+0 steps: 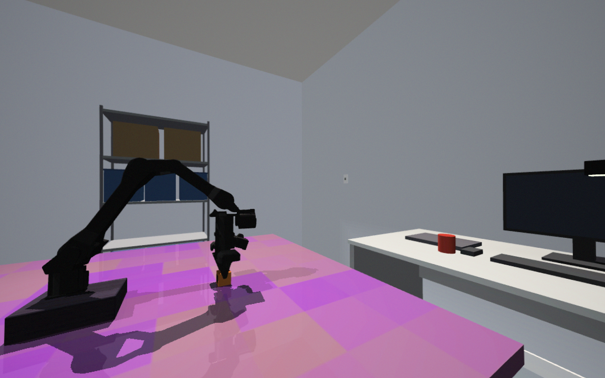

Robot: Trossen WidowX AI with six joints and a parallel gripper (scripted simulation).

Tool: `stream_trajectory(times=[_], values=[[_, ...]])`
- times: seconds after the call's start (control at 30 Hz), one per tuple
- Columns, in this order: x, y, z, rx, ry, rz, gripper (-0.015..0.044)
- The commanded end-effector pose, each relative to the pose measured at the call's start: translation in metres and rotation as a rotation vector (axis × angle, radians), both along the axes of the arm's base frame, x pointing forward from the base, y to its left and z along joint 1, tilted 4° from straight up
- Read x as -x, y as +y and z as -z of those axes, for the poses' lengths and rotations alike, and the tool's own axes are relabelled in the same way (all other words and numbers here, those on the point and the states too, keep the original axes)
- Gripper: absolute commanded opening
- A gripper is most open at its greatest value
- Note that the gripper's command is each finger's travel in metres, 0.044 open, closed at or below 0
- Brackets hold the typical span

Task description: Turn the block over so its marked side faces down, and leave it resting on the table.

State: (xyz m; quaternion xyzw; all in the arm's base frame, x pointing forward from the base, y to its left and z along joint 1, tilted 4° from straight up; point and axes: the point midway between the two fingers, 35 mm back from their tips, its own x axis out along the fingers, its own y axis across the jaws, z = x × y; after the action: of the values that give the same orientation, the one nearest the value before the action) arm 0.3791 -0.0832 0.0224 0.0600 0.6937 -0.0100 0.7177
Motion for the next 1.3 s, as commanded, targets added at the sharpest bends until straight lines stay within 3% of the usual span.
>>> stream_trajectory(times=[0.0,0.23,1.27], values=[[-0.001,-0.002,-0.022,0.005,-0.008,0.003,0.0],[-0.001,-0.003,-0.026,0.006,-0.018,0.004,0.0],[0.002,-0.002,-0.017,0.05,-0.47,0.038,0.0]])
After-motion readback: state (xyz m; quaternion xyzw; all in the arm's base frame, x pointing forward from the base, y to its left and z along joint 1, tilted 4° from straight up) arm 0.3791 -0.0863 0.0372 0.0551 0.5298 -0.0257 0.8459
